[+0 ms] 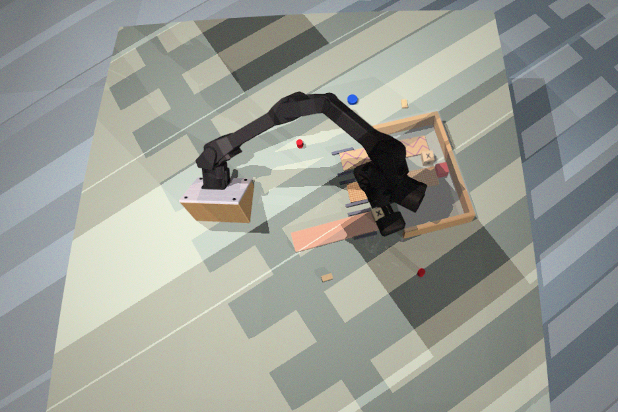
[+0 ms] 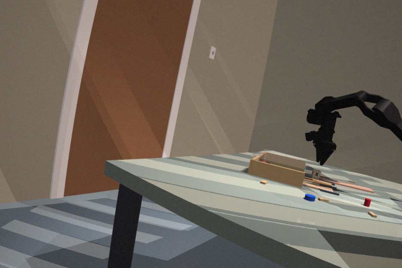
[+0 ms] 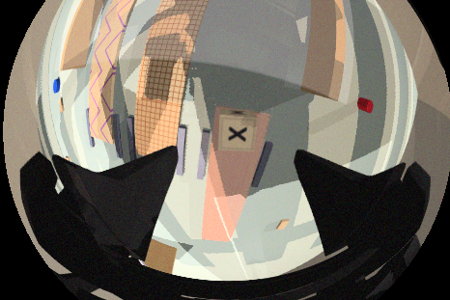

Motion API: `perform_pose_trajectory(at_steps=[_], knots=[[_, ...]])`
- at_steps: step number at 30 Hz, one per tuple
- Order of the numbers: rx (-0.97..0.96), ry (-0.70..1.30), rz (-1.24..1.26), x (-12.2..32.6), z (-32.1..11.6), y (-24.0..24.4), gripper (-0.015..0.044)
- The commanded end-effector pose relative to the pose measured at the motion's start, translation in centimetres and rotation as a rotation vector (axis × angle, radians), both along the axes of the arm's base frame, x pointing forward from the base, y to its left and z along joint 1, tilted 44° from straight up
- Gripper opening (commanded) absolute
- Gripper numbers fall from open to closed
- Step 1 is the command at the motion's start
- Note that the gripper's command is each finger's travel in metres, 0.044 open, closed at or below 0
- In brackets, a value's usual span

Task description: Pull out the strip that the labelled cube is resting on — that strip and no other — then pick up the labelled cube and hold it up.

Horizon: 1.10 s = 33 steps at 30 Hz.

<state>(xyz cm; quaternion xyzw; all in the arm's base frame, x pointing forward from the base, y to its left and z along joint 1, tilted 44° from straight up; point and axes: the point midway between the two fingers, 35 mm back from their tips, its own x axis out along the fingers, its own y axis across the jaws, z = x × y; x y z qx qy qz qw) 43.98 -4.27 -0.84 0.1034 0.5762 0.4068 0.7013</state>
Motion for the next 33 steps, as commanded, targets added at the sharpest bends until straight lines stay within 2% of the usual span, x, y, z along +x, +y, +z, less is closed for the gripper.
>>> perform_pose_trajectory(at_steps=[1, 3, 4, 33], knots=[[0.003, 0.004, -0.004, 0.3, -0.3, 0.3, 0.0309], [0.003, 0.004, -0.004, 0.3, -0.5, 0.5, 0.0256], [0.003, 0.004, -0.004, 0.3, -0.6, 0.7, 0.0250], [0.005, 0.003, -0.004, 0.4, -3.8, 3.8, 0.0250]])
